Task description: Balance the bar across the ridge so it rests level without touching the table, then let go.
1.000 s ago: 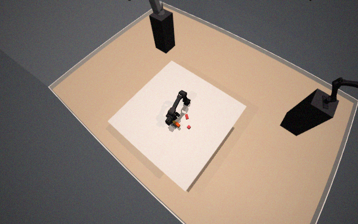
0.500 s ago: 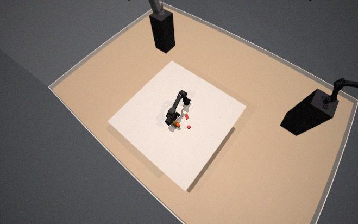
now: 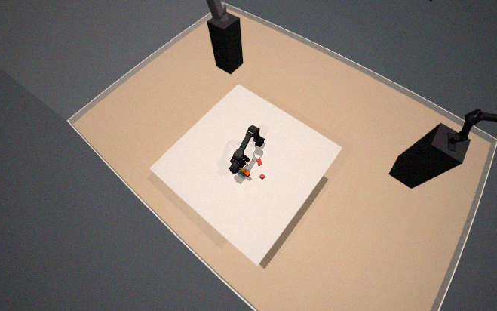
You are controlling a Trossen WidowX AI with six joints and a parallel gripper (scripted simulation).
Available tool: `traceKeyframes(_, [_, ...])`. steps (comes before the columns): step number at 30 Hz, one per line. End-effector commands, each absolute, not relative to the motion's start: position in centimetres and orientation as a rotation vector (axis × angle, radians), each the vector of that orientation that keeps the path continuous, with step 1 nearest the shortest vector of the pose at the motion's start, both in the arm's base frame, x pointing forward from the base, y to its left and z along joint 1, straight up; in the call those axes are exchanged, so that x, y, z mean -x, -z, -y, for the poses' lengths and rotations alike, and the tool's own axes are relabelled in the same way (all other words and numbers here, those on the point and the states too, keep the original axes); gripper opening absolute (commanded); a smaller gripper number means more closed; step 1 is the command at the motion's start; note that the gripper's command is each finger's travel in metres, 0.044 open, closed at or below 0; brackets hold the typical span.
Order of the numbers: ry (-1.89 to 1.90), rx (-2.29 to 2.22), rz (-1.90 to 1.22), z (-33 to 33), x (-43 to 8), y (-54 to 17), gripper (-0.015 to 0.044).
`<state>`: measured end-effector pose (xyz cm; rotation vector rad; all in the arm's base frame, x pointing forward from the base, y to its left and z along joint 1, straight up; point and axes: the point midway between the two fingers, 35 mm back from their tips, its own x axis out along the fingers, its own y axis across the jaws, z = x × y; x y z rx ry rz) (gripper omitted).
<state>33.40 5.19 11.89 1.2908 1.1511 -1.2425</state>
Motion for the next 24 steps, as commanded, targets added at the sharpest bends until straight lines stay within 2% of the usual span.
traceKeyframes(1, [1.245,-1.291,-1.149,-5.16,-33.41,-11.64,0.0000])
traceKeyframes(24, [1.242,-1.292,-1.150,-5.17,-33.41,-11.87,0.0000])
